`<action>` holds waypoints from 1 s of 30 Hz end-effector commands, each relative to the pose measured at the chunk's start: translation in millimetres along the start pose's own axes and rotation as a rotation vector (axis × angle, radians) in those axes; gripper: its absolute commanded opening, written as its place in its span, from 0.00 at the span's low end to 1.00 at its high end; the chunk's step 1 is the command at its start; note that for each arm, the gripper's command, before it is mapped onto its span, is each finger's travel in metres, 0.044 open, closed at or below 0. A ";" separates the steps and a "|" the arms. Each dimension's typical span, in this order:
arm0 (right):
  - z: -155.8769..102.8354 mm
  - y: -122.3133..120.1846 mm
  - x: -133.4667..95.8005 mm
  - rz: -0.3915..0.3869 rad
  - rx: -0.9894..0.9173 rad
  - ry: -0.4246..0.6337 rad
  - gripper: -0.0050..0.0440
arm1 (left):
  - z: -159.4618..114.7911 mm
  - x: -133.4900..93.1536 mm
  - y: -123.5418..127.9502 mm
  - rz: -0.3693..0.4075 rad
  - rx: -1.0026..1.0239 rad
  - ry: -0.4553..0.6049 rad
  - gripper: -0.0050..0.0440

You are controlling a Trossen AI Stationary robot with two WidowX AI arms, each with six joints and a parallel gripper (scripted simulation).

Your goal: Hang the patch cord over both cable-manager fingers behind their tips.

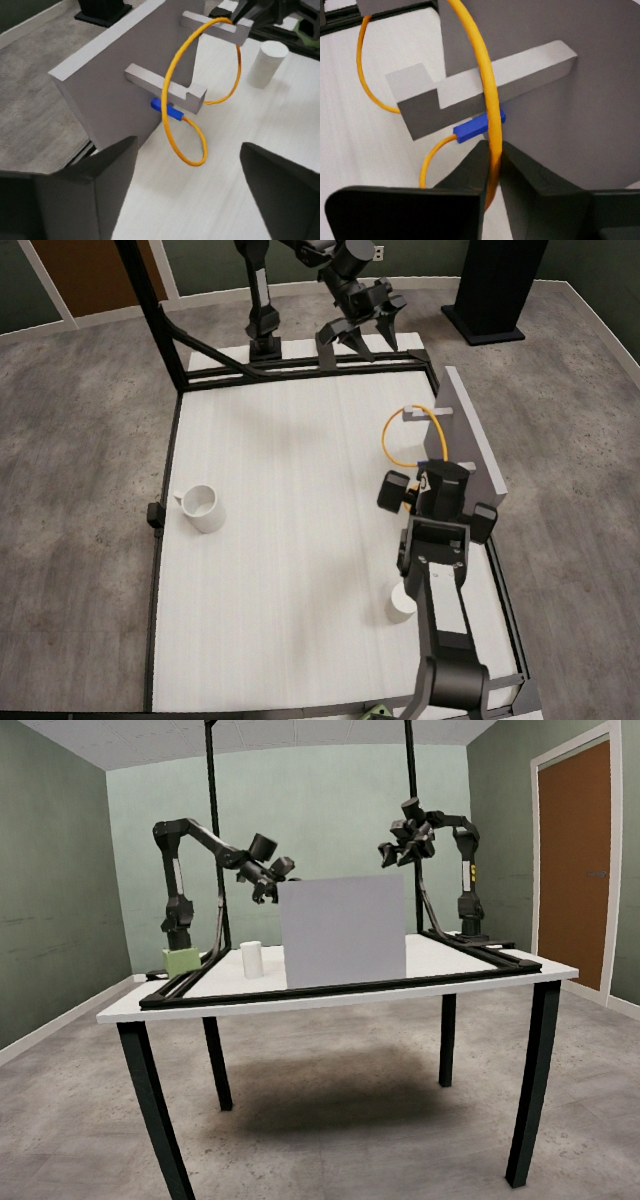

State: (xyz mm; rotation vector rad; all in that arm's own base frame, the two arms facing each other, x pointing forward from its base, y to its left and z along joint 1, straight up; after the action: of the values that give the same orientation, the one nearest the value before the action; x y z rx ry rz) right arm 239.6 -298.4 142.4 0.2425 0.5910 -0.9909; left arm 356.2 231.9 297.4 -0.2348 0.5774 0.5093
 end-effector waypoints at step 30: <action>6.1 -0.5 -2.7 0.001 0.002 -0.017 0.15 | -91.4 -148.3 -159.3 -0.516 0.139 -0.575 1.00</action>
State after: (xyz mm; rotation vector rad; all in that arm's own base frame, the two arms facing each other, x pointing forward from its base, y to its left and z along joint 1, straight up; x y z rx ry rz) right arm 239.6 -298.4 142.5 0.2424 0.5910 -0.9909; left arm 306.2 24.3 317.8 -0.0885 0.0651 0.0606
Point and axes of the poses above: on each arm, the point midway between the two fingers, 35 mm back from their tips, its own x axis out along the fingers, its own y axis across the jaws, z = x × y, the point moved 3 cm from there along -x, back along the fingers, and after that the axes turned 5 degrees about -x, right-handed, at the moved point
